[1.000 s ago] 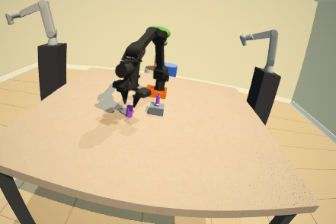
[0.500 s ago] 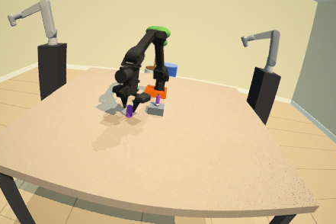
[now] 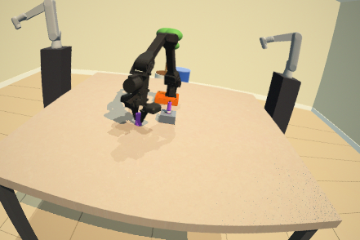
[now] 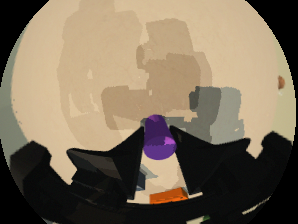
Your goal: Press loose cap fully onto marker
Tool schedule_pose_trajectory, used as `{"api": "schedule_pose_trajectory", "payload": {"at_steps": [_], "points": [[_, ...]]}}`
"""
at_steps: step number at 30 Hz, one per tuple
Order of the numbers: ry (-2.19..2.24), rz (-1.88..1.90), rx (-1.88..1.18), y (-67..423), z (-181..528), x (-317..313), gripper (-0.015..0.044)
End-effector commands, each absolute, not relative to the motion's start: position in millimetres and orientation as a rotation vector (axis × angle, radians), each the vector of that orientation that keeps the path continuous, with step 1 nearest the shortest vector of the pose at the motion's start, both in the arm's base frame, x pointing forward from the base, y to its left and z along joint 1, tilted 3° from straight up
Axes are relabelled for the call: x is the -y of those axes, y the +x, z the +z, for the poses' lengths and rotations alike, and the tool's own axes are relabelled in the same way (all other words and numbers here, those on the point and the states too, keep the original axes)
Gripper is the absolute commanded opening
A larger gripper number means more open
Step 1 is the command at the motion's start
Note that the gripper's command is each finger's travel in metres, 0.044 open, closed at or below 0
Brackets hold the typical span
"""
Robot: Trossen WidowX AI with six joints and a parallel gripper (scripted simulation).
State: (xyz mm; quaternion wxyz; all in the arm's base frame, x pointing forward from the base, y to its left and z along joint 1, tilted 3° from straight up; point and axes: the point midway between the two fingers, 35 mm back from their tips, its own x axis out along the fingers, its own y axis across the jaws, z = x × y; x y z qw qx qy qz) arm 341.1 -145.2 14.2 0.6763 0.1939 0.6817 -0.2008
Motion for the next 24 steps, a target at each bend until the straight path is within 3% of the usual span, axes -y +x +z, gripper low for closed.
{"api": "schedule_pose_trajectory", "payload": {"at_steps": [1,6,10,24], "points": [[0.443,-0.453,-1.533,341,13,145,0.0121],[0.443,-0.453,-1.533,341,13,145,0.0088],[0.443,-0.453,-1.533,341,20,145,0.0000],[0.443,-0.453,-1.533,342,61,145,0.0000]]}}
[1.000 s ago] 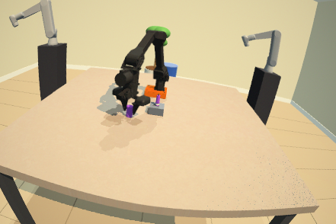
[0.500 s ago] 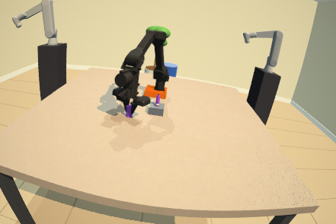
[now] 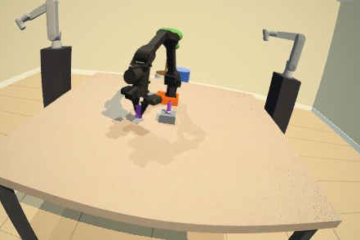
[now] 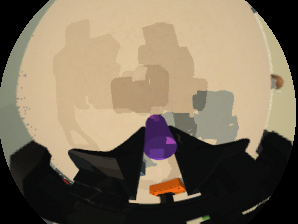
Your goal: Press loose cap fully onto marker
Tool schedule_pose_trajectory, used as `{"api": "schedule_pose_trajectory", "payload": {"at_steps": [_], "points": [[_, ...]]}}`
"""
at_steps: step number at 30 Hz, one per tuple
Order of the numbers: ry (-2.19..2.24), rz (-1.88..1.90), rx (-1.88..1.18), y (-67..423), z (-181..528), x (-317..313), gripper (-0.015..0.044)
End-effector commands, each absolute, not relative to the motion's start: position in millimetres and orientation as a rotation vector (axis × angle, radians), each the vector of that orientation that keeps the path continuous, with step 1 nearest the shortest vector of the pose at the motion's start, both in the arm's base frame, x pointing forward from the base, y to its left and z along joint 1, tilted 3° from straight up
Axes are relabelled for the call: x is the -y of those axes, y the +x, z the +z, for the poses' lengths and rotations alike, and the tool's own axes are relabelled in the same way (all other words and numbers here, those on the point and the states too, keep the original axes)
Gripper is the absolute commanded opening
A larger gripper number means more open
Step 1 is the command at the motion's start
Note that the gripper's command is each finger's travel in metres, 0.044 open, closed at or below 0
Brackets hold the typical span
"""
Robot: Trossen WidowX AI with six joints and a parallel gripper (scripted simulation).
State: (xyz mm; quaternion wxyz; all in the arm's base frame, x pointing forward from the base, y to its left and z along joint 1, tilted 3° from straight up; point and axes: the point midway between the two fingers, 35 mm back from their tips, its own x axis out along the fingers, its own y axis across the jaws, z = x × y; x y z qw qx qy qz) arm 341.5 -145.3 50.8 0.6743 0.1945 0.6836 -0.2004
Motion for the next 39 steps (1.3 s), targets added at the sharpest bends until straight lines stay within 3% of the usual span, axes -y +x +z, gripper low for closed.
{"api": "schedule_pose_trajectory", "payload": {"at_steps": [1,39], "points": [[0.443,-0.453,-1.533,342,64,145,0.0000],[0.449,-0.447,-1.540,286,123,36,0.0000]]}}
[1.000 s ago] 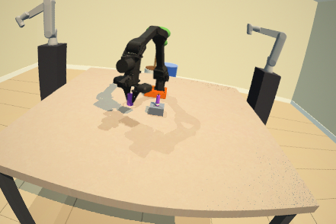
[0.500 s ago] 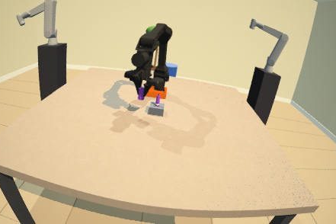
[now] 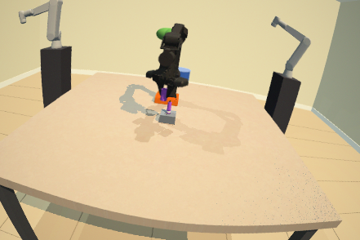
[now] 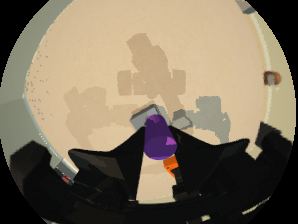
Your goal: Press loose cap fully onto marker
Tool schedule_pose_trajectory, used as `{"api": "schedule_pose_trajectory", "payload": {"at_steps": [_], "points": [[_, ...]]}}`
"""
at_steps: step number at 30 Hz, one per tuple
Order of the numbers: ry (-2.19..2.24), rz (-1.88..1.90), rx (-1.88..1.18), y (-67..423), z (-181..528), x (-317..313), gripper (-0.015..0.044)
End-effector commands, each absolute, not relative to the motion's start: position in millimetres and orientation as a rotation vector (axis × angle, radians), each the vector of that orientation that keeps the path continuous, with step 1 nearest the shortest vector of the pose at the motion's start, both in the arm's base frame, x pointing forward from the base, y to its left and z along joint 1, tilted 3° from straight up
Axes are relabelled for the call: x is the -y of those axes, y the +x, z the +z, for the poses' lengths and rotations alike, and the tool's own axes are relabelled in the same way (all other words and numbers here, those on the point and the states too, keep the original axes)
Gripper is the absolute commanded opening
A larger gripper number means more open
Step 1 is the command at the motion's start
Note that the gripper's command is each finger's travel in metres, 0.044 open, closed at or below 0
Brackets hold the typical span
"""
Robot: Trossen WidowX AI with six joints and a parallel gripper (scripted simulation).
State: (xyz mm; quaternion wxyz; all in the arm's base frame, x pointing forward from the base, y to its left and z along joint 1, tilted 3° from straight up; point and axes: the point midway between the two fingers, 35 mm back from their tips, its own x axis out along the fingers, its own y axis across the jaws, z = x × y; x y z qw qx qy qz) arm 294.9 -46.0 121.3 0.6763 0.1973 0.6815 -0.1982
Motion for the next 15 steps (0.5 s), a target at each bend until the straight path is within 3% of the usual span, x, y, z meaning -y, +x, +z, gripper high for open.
{"api": "schedule_pose_trajectory", "payload": {"at_steps": [1,15], "points": [[0.450,-0.447,-1.540,284,125,33,0.0000],[0.451,-0.446,-1.542,267,126,15,0.0000]]}}
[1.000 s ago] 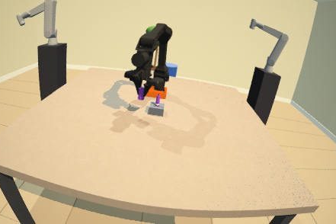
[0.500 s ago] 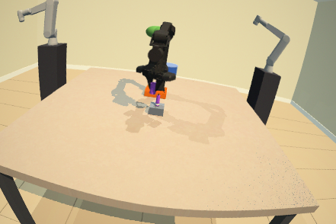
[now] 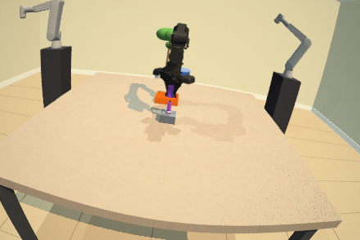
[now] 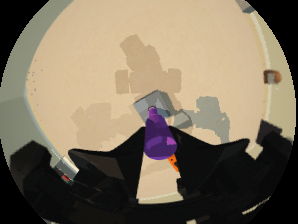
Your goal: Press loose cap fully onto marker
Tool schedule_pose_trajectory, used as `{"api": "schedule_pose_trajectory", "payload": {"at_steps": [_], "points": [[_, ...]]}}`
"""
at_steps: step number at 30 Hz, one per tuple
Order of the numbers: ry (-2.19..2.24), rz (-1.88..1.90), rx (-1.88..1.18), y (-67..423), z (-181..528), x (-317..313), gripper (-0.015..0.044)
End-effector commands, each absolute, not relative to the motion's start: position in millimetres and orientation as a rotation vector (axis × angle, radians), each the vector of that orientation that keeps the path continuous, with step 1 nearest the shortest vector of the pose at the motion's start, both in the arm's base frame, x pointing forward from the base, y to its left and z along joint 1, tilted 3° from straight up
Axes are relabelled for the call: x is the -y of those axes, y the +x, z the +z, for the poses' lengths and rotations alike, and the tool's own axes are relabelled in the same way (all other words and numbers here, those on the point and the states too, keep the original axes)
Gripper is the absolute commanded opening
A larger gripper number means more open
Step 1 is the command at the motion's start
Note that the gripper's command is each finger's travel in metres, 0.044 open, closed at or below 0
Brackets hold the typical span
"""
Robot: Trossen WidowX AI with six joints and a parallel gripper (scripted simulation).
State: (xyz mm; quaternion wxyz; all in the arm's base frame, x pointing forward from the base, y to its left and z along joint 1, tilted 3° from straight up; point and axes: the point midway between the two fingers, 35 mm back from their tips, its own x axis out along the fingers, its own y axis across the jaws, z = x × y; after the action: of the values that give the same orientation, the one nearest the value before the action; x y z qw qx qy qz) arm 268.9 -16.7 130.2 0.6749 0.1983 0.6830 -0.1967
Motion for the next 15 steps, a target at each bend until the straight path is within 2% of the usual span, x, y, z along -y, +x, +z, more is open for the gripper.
{"api": "schedule_pose_trajectory", "payload": {"at_steps": [1,15], "points": [[0.451,-0.446,-1.542,267,125,15,0.0000],[0.451,-0.446,-1.542,268,107,15,0.0000]]}}
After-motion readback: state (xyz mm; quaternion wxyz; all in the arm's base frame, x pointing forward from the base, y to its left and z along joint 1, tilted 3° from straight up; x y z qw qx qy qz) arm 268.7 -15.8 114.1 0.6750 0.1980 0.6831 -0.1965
